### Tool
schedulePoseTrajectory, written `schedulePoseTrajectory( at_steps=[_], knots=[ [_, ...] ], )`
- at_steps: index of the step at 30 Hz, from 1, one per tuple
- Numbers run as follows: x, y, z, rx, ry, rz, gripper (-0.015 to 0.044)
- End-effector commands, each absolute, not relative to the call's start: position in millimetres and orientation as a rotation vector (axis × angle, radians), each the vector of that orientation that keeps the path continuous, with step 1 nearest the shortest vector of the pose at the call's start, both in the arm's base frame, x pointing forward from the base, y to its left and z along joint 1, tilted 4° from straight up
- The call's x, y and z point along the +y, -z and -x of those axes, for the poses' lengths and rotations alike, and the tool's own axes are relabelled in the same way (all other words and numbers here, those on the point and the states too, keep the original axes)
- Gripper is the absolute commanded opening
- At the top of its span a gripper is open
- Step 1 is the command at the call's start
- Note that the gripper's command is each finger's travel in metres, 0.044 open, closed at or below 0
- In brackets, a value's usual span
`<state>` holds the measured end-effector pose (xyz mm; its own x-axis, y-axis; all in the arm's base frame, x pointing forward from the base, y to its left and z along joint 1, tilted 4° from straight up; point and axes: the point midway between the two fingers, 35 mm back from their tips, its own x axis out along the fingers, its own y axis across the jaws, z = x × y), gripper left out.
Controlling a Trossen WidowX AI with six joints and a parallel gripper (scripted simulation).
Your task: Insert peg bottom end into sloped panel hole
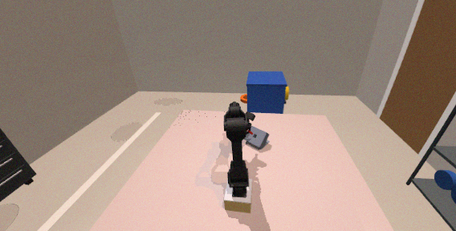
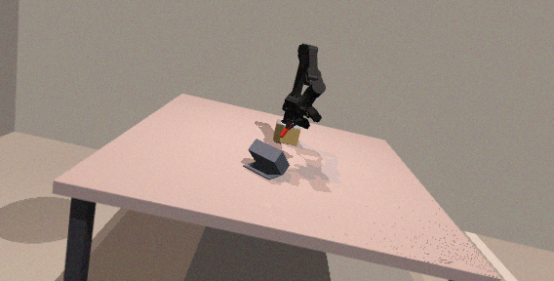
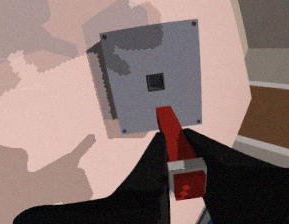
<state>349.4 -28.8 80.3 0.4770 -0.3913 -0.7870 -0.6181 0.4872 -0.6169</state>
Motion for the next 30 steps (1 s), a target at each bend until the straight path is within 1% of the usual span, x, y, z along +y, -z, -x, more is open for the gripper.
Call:
schedulePoseTrajectory(
  at_steps=[1, 30],
  knots=[
    [-30.5, -72.9, -353.0, 1.128, -0.181, 1.125, 0.0],
    [-37.0, -45.3, -373.7, 1.089, -0.169, 1.152, 0.0]
  ],
)
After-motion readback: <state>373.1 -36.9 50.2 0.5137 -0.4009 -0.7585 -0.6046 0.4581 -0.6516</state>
